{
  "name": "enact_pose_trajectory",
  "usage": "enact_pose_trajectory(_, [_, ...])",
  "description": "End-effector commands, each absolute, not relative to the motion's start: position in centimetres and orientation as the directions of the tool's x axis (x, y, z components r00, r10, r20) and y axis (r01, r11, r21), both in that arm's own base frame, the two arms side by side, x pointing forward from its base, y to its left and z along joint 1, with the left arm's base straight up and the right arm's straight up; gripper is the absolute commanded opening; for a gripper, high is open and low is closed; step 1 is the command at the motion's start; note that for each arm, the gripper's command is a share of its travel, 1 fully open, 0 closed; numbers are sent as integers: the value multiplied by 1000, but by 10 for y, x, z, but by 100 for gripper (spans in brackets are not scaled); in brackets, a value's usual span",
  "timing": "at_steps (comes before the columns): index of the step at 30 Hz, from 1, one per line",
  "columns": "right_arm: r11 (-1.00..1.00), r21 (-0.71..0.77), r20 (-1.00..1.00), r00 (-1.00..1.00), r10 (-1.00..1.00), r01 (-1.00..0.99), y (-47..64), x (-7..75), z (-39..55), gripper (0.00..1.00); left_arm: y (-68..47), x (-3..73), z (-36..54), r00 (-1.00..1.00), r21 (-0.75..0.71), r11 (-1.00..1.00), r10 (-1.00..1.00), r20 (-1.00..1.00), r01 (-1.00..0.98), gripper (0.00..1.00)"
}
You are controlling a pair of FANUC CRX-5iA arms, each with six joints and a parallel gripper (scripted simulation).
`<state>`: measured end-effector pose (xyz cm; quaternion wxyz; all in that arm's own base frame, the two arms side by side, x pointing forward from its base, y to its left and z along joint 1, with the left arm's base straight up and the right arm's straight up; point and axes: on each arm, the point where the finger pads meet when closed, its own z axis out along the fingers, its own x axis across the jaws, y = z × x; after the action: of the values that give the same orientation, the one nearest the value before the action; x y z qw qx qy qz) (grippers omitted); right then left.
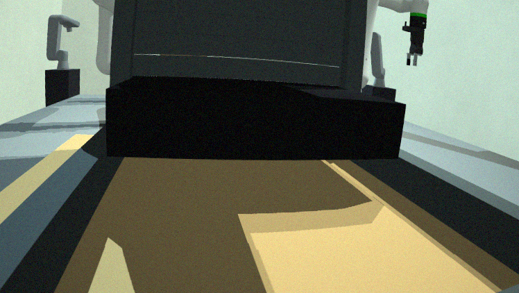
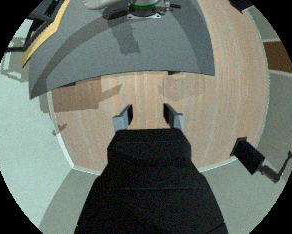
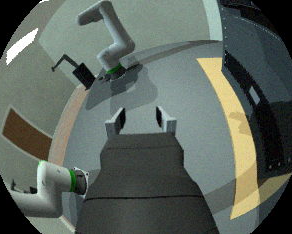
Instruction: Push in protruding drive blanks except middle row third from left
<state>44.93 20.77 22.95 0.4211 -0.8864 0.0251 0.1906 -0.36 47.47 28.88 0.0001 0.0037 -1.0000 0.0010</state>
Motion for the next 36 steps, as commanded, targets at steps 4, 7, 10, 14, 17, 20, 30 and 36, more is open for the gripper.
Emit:
enact_pose_trajectory(4, [-692, -722, -215, 951, 221, -2, 190, 443, 224, 100, 475, -3, 290, -1000, 0, 1000, -7, 0, -7, 100])
enact_pose_trajectory(7, [-704, -707, -167, 950, 265, 72, 182, 442, 222, 100, 475, -3, 290, -1000, 0, 1000, -7, 0, -7, 100])
enact_pose_trajectory(10, [-711, -688, -122, 943, 311, 145, 175, 441, 221, 100, 475, -3, 290, -1000, 0, 1000, -7, 0, -7, 100])
enact_pose_trajectory(14, [-714, -653, -60, 922, 381, 253, 163, 439, 220, 100, 475, -3, 290, -1000, 0, 1000, -7, 0, -7, 100])
enact_pose_trajectory(17, [-714, -653, -60, 922, 381, 253, 163, 439, 220, 100, 475, -3, 290, -1000, 0, 1000, -7, 0, -7, 100])
enact_pose_trajectory(20, [-706, -612, -5, 891, 453, 356, 151, 439, 220, 100, 475, -3, 290, -1000, 0, 1000, -7, 0, -7, 100])
enact_pose_trajectory(30, [-642, -478, 100, 763, 638, 599, 118, 441, 223, 100, 475, -3, 290, -1000, 0, 1000, -7, 0, -7, 100])
enact_pose_trajectory(36, [-604, -424, 123, 703, 700, 675, 106, 442, 226, 100, 475, -3, 290, -1000, 0, 1000, -7, 0, -7, 100])
